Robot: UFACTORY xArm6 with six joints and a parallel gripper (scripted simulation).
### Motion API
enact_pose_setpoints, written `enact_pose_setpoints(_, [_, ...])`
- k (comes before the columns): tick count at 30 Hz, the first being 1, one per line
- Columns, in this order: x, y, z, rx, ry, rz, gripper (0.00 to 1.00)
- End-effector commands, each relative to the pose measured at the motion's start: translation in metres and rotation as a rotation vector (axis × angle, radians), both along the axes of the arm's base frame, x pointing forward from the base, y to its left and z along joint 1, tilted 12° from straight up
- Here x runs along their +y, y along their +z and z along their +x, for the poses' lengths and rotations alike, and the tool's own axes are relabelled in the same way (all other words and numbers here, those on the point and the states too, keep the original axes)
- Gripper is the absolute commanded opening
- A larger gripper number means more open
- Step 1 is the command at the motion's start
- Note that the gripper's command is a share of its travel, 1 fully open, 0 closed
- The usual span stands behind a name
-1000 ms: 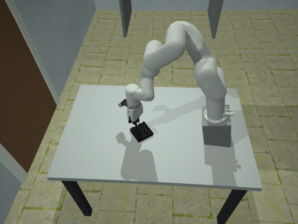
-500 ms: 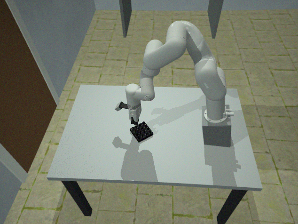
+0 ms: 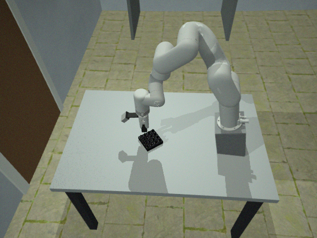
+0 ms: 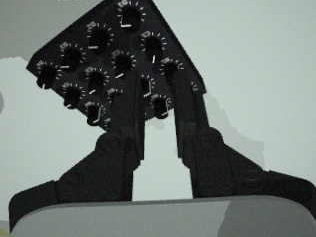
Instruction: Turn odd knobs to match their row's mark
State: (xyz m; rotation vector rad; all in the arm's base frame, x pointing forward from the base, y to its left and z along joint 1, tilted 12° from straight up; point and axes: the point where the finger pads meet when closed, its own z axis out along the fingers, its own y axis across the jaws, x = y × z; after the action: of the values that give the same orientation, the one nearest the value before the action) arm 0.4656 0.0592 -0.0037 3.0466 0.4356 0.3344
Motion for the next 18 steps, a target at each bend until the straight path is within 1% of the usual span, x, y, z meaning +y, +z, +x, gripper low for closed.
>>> enact_pose_setpoints(1, [0.0002,0.0023,0.0011,0.014,0.155,0.001,0.19])
enact_pose_setpoints(7, [0.0002,0.0032,0.0009,0.013,0.284,-0.027,0.19])
enact_pose_setpoints(9, [0.0002,0.0032,0.0009,0.013,0.284,-0.027,0.19])
enact_pose_setpoints(10, [0.0002,0.0037,0.0008,0.013,0.347,-0.041,0.19])
enact_pose_setpoints(18, [0.0002,0.0048,0.0005,0.013,0.51,-0.077,0.19])
